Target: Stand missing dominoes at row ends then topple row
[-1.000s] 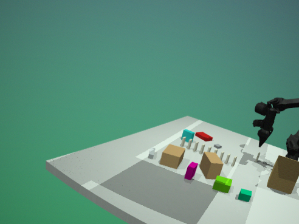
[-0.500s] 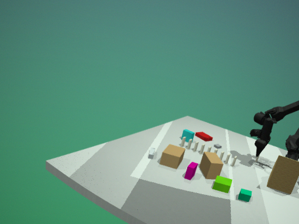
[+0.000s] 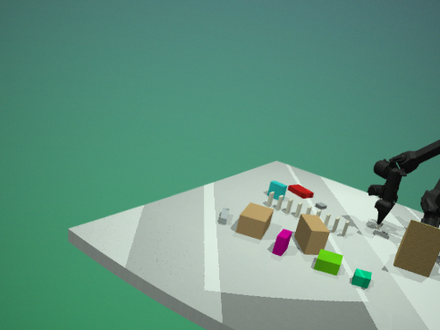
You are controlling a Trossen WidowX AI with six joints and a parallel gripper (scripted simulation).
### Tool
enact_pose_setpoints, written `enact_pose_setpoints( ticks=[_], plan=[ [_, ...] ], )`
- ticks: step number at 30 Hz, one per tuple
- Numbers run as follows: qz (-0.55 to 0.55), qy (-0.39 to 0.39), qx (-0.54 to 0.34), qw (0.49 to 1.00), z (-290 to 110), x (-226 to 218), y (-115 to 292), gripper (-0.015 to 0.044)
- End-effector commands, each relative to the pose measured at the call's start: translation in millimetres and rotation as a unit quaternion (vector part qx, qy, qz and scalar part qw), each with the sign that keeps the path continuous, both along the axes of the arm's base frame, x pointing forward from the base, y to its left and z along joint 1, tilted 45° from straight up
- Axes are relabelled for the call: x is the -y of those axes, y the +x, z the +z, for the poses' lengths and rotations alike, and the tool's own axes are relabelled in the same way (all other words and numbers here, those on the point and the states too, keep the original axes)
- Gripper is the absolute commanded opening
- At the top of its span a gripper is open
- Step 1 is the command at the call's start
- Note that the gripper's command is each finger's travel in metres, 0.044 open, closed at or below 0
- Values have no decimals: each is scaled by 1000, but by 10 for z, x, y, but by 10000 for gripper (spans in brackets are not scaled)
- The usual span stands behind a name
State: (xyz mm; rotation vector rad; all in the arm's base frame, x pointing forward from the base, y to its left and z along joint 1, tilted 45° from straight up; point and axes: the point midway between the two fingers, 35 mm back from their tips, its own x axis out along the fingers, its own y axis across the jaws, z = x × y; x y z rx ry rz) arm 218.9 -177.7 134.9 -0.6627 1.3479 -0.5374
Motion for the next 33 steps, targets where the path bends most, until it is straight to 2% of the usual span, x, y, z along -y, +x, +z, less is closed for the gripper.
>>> enact_pose_setpoints(
  ticks=[1,6,16,21,26,33],
  plan=[
    [1,2,-3,1000,-25,-1,-6,230],
    [1,2,-3,1000,-25,-1,-6,107],
    [1,3,-3,1000,-12,-18,-2,107],
    [-2,16,-4,1000,361,-461,10,107],
    [-1,8,-4,1000,848,-879,-165,107],
    [0,5,-3,1000,917,-924,-200,107]
  ],
)
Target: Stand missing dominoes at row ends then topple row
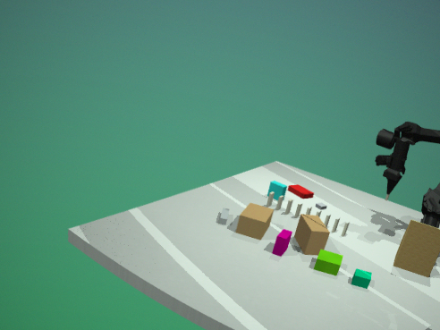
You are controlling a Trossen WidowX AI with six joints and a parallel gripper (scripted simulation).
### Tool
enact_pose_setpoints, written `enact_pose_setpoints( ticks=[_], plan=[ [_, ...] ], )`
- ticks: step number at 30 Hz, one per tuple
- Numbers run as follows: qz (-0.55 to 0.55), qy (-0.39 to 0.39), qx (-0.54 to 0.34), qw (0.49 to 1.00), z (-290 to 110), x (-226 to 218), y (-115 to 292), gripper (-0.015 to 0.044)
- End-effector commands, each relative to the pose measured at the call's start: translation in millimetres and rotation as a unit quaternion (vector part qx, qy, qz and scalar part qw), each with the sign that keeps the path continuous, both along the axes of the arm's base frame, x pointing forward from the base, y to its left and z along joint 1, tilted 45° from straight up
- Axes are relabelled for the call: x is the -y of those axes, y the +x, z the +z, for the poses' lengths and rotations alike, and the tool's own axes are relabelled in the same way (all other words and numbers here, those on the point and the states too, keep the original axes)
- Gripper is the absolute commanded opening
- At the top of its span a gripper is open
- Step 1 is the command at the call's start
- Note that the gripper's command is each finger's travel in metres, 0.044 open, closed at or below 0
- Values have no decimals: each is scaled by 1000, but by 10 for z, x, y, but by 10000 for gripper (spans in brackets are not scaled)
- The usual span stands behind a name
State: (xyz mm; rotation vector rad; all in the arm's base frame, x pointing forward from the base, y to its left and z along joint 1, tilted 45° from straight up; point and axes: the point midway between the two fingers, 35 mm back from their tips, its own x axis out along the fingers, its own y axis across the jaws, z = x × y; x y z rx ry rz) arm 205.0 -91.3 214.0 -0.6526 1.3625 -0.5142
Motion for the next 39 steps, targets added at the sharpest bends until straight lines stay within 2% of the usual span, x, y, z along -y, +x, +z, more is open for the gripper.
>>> enact_pose_setpoints(
  ticks=[1,5,9,15,20,27,39],
  plan=[
    [-3,-6,3,1000,126,-60,-62,107],
    [-1,-5,1,1000,91,-94,-30,107],
    [11,-5,-15,1000,-151,-343,154,107],
    [4,6,-6,1000,-727,-1025,421,107],
    [-3,0,3,1000,-1140,-1474,410,107],
    [-3,0,3,1000,-1174,-1458,422,107],
    [-1,5,3,1000,-1670,-1046,589,107]
  ],
)
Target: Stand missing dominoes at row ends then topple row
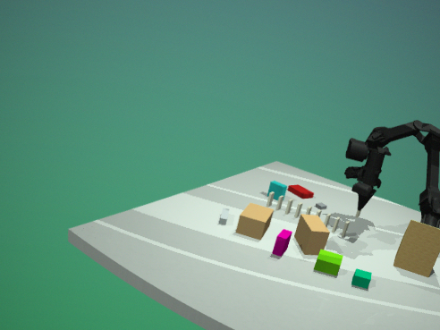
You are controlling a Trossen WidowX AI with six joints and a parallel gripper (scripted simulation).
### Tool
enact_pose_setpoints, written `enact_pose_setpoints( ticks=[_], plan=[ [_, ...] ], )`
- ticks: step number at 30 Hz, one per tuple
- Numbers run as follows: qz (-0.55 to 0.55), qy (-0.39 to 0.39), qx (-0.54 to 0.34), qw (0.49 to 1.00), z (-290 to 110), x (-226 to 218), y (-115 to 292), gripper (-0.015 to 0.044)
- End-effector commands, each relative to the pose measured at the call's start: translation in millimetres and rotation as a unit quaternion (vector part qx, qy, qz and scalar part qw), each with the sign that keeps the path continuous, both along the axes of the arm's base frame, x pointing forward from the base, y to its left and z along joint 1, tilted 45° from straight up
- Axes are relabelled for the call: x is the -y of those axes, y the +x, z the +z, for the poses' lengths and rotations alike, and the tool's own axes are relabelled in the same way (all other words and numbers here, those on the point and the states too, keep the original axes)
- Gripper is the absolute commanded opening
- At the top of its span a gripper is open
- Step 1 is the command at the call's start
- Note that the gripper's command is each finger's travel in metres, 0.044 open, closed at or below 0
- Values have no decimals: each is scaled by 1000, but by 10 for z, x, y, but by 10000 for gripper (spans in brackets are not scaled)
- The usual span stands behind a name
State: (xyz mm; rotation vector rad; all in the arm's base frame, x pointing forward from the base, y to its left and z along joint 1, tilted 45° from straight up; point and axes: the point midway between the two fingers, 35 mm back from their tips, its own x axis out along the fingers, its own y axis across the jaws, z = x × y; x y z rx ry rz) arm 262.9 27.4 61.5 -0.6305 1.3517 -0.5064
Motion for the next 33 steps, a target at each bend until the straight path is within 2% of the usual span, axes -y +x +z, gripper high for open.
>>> enact_pose_setpoints(
  ticks=[1,12,25,33],
  plan=[
    [0,-4,-5,1000,-183,179,18,107],
    [-2,-12,-3,1000,-532,596,22,107],
    [-2,-12,-3,1000,-537,602,21,107],
    [-2,-12,-3,1000,-537,602,21,317]
  ],
)
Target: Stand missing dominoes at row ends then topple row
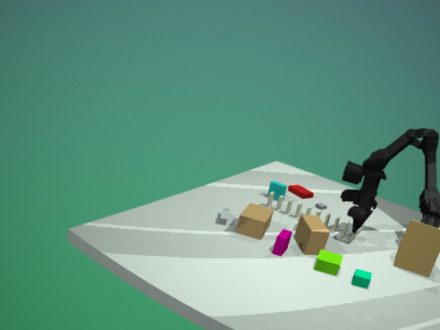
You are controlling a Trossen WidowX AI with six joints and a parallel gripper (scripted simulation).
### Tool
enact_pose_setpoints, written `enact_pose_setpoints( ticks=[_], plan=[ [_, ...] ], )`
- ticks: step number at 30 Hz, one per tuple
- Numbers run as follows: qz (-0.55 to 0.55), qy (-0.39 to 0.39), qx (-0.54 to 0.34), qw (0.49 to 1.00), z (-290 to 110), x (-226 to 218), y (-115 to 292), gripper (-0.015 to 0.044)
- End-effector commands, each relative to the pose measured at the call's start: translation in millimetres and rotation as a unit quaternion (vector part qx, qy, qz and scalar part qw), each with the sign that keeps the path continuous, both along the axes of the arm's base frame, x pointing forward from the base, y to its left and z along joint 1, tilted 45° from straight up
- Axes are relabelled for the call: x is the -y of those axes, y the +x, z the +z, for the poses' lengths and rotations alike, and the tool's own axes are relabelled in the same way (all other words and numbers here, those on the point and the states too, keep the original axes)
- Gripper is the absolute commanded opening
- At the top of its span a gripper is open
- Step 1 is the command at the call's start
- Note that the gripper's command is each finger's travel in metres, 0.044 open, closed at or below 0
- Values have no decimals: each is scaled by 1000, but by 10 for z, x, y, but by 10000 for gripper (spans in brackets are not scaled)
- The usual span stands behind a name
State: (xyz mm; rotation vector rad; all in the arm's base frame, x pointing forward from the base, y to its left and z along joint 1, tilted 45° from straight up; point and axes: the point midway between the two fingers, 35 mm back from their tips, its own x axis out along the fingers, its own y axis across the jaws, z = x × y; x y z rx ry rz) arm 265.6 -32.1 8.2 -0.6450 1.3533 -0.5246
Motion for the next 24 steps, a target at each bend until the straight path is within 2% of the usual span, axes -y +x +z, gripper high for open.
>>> enact_pose_setpoints(
  ticks=[1,5,9,17,24],
  plan=[
    [1,-2,-1,1000,-4,7,-6,343],
    [1,-2,-1,1000,-4,7,-6,440],
    [1,0,-1,1000,54,-71,4,440],
    [0,3,-2,1000,864,-856,-170,440],
    [0,2,-2,1000,913,-889,-192,440]
  ],
)
